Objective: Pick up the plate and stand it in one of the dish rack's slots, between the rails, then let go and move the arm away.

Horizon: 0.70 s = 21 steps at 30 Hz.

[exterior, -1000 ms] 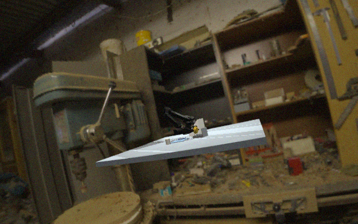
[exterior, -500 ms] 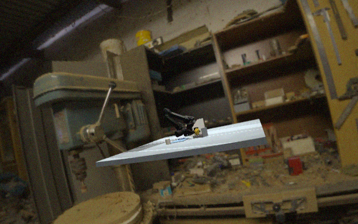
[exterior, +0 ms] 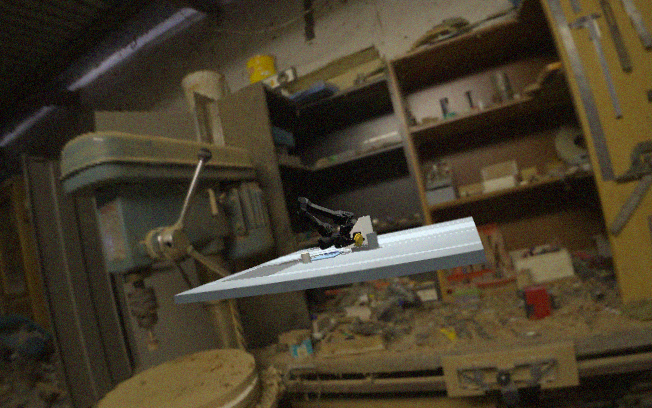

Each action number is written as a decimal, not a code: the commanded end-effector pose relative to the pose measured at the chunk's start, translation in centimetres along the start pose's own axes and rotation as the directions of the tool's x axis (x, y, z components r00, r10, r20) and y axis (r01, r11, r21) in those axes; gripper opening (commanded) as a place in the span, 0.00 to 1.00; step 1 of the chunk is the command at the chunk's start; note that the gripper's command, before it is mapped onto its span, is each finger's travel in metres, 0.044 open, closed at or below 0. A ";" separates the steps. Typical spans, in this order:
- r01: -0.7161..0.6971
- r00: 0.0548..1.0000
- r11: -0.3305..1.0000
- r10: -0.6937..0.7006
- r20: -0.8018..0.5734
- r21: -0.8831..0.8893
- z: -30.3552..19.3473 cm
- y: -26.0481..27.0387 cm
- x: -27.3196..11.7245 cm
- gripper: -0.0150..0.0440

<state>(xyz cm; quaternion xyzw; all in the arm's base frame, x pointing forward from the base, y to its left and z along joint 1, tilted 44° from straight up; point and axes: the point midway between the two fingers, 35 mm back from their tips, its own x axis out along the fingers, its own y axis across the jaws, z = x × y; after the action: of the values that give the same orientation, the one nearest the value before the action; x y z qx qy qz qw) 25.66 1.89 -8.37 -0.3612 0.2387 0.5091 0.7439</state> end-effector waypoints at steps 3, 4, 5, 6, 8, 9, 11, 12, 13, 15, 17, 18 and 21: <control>0.000 1.000 1.000 0.000 0.000 0.000 0.0 0.0 0.0 0.74; 0.000 1.000 1.000 0.000 0.000 0.000 0.0 0.0 0.0 0.79; 0.000 1.000 1.000 0.000 0.000 0.000 0.0 0.0 0.0 0.83; 0.000 1.000 1.000 0.000 0.000 0.000 0.0 0.0 0.0 0.88; 0.000 1.000 1.000 0.000 0.000 0.000 0.0 0.0 0.0 0.93; 0.000 1.000 1.000 0.000 0.000 0.000 0.0 0.0 0.0 0.93; 0.000 1.000 1.000 0.000 0.000 0.000 0.0 0.0 0.0 0.93; 0.000 1.000 1.000 0.000 0.000 0.000 0.0 0.0 0.0 0.93; 0.000 1.000 1.000 0.000 0.000 0.000 0.0 0.0 0.0 0.93; -0.003 1.000 1.000 0.003 -0.002 0.001 0.6 -0.2 -0.1 0.93; -0.009 1.000 1.000 0.009 -0.008 0.005 2.5 -0.7 -0.2 0.93; -0.011 1.000 1.000 0.011 -0.009 0.008 3.6 -0.9 -0.3 0.93; -0.014 1.000 1.000 0.014 -0.010 0.017 6.8 -1.1 -0.7 0.93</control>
<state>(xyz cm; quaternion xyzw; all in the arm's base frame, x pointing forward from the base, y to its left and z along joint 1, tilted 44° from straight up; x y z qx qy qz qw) 26.42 4.86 -5.22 -0.3577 0.2466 0.5126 0.7406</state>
